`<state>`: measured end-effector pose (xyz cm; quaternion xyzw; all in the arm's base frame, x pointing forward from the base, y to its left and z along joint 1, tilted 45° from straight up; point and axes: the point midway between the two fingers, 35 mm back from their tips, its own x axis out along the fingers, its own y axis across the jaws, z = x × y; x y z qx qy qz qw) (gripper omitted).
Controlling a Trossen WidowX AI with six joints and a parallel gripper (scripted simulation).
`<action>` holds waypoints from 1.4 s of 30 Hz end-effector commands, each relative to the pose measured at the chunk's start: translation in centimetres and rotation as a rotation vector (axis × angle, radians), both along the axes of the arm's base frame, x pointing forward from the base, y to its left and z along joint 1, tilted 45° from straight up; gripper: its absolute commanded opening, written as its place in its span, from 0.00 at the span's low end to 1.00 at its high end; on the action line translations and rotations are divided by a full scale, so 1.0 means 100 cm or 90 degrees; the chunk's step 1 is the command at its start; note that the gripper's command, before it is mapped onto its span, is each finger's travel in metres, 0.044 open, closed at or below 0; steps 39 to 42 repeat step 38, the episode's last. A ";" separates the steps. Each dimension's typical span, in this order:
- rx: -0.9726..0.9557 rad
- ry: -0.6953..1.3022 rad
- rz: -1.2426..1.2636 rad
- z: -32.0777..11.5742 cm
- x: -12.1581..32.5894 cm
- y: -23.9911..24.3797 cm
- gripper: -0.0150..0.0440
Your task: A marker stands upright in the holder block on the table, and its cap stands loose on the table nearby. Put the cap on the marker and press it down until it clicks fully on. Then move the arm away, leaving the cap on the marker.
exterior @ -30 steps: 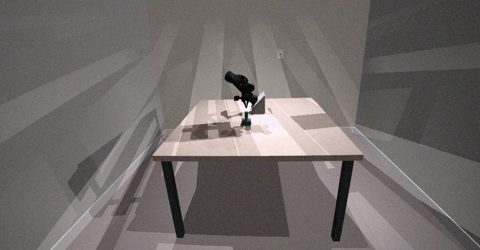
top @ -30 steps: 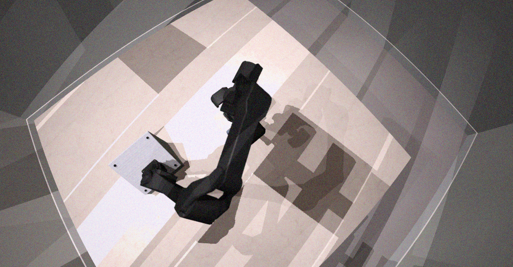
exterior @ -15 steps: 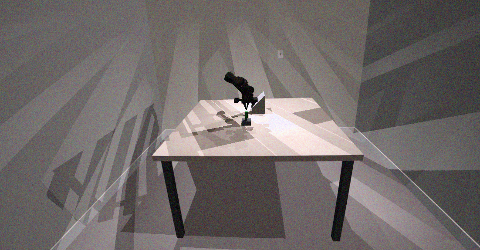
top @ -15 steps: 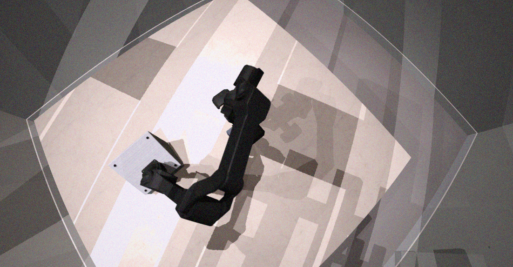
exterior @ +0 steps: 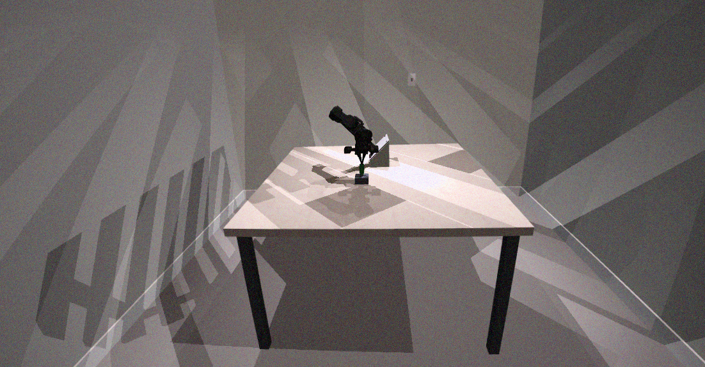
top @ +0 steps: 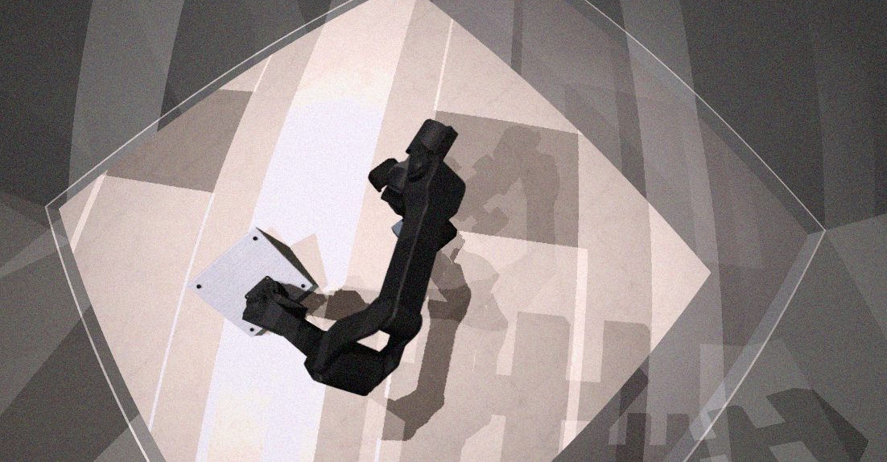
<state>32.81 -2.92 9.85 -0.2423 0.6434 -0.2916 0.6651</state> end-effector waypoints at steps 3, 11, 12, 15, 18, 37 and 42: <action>-0.001 -0.003 -0.002 -0.002 0.001 -0.002 0.25; 0.000 0.003 0.015 0.013 0.004 0.014 0.25; 0.001 0.008 0.027 0.024 0.004 0.025 0.25; 0.001 0.021 0.060 0.054 0.002 0.054 0.25; 0.001 0.024 0.067 0.061 0.000 0.061 0.25; 0.001 0.024 0.067 0.061 0.000 0.061 1.00; 0.001 0.024 0.067 0.061 0.000 0.061 1.00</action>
